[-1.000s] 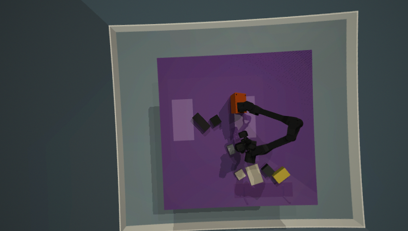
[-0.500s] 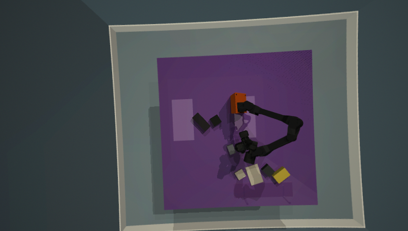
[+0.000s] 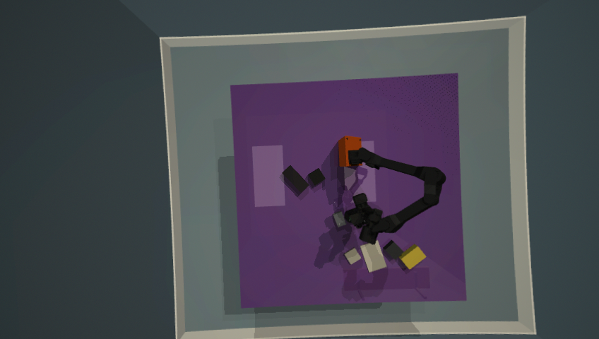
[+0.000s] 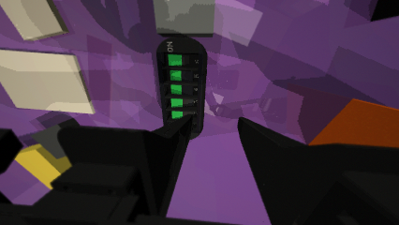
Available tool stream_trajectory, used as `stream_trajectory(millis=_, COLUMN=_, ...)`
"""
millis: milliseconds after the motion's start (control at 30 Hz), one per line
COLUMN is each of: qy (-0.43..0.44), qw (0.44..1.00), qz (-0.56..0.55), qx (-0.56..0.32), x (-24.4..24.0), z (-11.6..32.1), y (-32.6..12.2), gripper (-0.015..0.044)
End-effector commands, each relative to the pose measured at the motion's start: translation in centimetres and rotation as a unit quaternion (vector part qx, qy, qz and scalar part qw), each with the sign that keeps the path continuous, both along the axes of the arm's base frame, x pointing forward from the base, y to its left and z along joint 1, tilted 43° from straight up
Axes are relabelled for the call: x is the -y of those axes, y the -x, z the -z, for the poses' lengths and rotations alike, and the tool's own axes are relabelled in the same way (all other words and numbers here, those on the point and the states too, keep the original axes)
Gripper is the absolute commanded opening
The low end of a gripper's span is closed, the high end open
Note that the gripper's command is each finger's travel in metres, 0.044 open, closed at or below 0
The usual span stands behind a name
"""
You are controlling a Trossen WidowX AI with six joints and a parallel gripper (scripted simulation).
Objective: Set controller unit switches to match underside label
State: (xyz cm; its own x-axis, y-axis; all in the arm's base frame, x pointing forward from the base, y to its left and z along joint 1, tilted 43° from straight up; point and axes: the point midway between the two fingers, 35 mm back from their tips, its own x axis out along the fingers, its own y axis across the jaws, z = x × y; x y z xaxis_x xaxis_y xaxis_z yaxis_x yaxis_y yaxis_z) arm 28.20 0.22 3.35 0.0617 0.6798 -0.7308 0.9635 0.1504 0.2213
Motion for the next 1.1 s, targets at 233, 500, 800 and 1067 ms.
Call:
stream_trajectory(millis=233, qy=0.001, qw=1.0, qz=-0.002, qx=0.001, x=0.04, z=-0.03, y=0.01, gripper=0.0)
stream_trajectory(millis=500, qy=0.0, qw=1.0, qz=0.0, qx=0.0, x=0.0, z=-0.02, y=0.0, gripper=0.0105)
stream_trajectory(millis=800, qy=0.0, qw=1.0, qz=0.0, qx=0.0, x=0.0, z=-0.02, y=0.0, gripper=0.0341)
stream_trajectory(millis=1067, qy=0.0, qw=1.0, qz=-0.004, qx=-0.004, x=-0.17, z=-0.12, y=-0.42, gripper=0.0387)
